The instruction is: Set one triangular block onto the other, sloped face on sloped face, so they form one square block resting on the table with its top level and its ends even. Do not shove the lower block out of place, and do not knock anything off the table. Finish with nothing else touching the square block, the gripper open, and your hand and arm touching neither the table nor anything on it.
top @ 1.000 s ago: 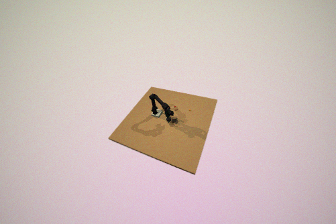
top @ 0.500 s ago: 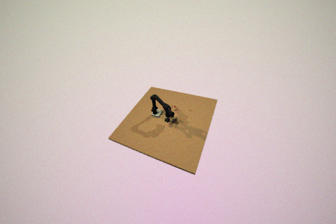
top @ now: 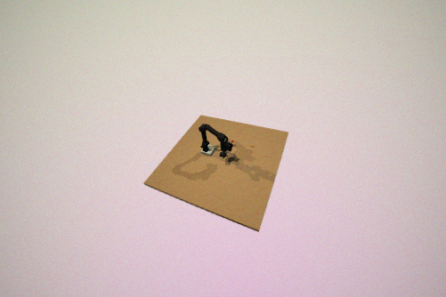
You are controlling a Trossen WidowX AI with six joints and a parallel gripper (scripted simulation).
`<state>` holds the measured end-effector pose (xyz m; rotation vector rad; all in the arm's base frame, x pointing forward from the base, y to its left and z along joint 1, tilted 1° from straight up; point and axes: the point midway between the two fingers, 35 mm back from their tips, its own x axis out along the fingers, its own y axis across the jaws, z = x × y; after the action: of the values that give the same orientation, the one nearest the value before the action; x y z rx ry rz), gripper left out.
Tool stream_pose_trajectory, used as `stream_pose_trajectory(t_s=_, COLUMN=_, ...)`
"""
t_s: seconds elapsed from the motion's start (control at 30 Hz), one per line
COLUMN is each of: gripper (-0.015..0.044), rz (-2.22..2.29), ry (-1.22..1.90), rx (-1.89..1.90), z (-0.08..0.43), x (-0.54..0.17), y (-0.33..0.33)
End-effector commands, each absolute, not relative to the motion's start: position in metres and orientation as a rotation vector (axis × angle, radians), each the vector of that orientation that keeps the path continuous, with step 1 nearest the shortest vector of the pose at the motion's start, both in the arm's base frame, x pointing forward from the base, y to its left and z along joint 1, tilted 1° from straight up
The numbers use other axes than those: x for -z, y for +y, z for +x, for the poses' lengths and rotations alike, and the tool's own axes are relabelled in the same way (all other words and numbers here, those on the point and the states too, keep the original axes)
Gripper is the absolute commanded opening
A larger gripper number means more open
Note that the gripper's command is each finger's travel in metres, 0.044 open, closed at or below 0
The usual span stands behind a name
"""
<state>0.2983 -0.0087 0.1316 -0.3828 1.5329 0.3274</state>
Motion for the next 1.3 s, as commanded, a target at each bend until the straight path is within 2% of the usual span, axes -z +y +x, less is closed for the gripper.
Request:
stream_pose_trajectory(t_s=0.0, gripper=0.0, rz=-0.379, ry=1.52, rx=-0.323, z=0.291, x=-0.146, y=0.007)
stream_pose_trajectory(t_s=0.47, gripper=0.0, rz=-0.372, ry=1.524, rx=-0.321, z=0.27, x=-0.165, y=0.035)
stream_pose_trajectory(t_s=1.03, gripper=0.0, rz=-0.372, ry=1.522, rx=-0.321, z=0.298, x=-0.095, y=0.046)
stream_pose_trajectory(t_s=1.27, gripper=0.0, rz=-0.371, ry=1.522, rx=-0.321, z=0.301, x=-0.087, y=0.048)
